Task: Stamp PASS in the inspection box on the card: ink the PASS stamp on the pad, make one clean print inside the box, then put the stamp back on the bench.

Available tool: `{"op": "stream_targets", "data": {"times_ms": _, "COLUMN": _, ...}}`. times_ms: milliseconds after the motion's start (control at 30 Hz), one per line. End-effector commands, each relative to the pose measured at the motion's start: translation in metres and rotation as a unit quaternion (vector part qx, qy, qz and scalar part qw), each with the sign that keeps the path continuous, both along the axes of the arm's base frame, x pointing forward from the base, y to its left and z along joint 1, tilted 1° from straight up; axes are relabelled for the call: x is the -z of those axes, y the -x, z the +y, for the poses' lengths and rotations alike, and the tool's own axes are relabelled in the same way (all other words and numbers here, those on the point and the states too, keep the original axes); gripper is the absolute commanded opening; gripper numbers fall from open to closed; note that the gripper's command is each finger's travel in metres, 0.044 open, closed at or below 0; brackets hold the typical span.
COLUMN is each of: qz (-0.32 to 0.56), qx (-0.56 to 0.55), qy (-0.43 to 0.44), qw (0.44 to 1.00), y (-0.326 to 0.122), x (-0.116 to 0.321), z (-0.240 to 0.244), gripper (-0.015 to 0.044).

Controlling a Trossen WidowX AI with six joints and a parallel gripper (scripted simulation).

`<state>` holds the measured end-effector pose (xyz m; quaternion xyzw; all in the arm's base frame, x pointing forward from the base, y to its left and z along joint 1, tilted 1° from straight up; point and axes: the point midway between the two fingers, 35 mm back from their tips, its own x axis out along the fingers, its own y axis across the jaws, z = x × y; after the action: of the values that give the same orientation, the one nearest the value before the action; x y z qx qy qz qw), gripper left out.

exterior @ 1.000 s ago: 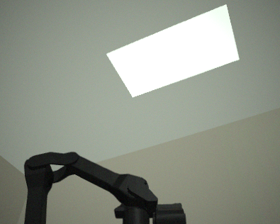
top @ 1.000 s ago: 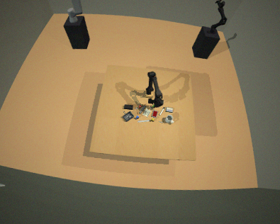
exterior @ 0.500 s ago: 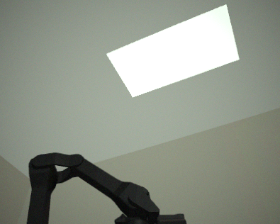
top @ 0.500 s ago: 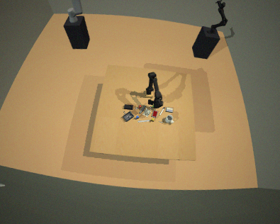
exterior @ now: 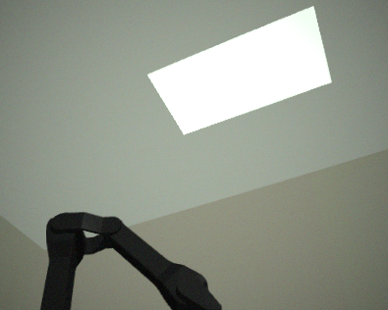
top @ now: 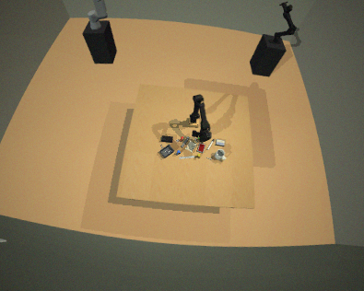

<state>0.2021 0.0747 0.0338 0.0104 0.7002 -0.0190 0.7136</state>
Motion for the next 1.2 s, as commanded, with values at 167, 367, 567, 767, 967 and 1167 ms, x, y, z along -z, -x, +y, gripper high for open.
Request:
{"op": "stream_targets", "data": {"times_ms": 167, "qz": 0.002, "qx": 0.000, "qy": -0.002, "qw": 1.000, "y": 0.002, "x": 0.015, "z": 0.000, "gripper": 0.0211}}
{"op": "stream_targets", "data": {"times_ms": 367, "qz": 0.002, "qx": 0.000, "qy": -0.002, "qw": 1.000, "y": 0.003, "x": 0.020, "z": -0.001, "gripper": 0.0211}}
{"op": "stream_targets", "data": {"times_ms": 567, "qz": 0.001, "qx": 0.001, "qy": 0.000, "qw": 1.000, "y": 0.002, "x": 0.018, "z": -0.001, "gripper": 0.0171}}
{"op": "stream_targets", "data": {"times_ms": 767, "qz": 0.001, "qx": 0.001, "qy": 0.000, "qw": 1.000, "y": 0.002, "x": 0.018, "z": -0.001, "gripper": 0.0131}}
{"op": "stream_targets", "data": {"times_ms": 967, "qz": 0.001, "qx": 0.001, "qy": 0.000, "qw": 1.000, "y": 0.002, "x": 0.018, "z": -0.001, "gripper": 0.0091}}
{"op": "stream_targets", "data": {"times_ms": 1167, "qz": 0.001, "qx": 0.001, "qy": 0.000, "qw": 1.000, "y": 0.002, "x": 0.018, "z": -0.001, "gripper": 0.0000}}
